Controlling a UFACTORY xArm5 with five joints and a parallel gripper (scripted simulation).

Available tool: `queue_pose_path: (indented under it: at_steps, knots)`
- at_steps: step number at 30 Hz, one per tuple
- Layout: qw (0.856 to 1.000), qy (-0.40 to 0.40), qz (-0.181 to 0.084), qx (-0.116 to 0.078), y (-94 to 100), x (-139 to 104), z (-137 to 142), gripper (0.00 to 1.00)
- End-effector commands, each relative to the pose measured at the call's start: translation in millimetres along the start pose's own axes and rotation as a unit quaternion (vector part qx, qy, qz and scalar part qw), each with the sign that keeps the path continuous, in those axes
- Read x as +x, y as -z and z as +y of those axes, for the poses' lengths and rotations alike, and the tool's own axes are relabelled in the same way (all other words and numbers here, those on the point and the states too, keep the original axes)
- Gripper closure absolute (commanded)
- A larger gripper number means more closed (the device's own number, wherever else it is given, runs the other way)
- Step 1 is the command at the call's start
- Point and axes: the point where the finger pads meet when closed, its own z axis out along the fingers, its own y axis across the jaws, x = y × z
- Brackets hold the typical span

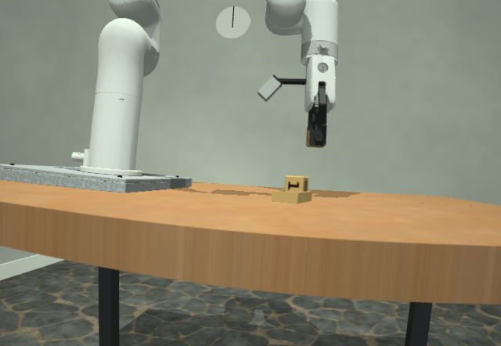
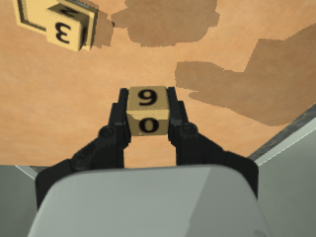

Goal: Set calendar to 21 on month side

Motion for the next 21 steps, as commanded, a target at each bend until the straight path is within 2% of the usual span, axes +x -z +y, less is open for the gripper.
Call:
queue_pose_path:
  at_steps: [1,14,21]
  knots:
    - [1.0,0.022,-0.004,0.0,1.2,2.1,1.7,0.71]
    - [1.0,0.022,-0.004,0.0,0.7,2.1,1.7,0.71]
    - [1.0,0.022,-0.004,0.0,-5.9,2.2,1.6,0.71]
